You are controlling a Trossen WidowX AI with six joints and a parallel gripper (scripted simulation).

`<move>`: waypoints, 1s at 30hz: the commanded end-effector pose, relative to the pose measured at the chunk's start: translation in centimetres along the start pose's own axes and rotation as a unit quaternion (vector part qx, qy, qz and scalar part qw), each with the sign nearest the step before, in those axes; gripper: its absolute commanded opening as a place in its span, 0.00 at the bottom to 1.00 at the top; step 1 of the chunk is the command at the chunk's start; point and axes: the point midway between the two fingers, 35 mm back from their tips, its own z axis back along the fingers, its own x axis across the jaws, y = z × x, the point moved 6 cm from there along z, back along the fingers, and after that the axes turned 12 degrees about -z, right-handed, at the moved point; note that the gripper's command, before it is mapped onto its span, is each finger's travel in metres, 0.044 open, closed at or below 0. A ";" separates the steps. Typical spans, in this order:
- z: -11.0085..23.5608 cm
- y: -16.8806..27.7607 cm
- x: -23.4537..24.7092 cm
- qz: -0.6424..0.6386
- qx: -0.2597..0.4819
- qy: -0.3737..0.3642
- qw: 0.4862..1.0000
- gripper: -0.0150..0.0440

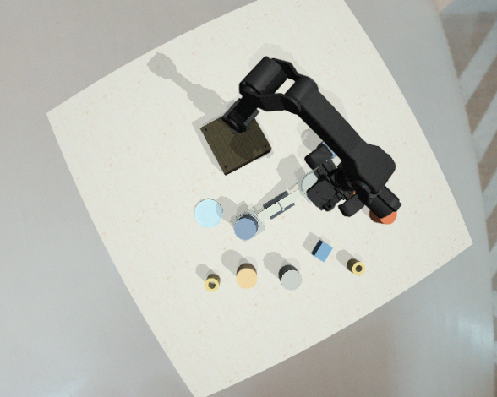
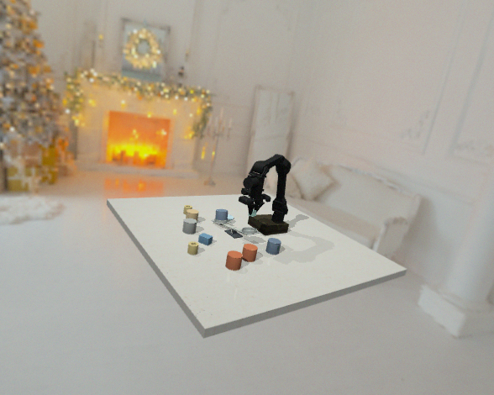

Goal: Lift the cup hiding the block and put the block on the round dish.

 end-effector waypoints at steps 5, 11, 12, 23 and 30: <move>-0.1 -2.2 0.9 0.001 0.002 -0.004 1.000 0.25; -0.7 -5.0 2.0 0.001 0.003 -0.006 1.000 0.25; -0.9 -5.5 2.1 0.000 0.003 -0.007 1.000 0.25; -2.1 -10.8 3.2 -0.002 0.004 -0.012 1.000 0.25; -2.8 -14.2 3.5 -0.003 0.005 -0.015 1.000 0.25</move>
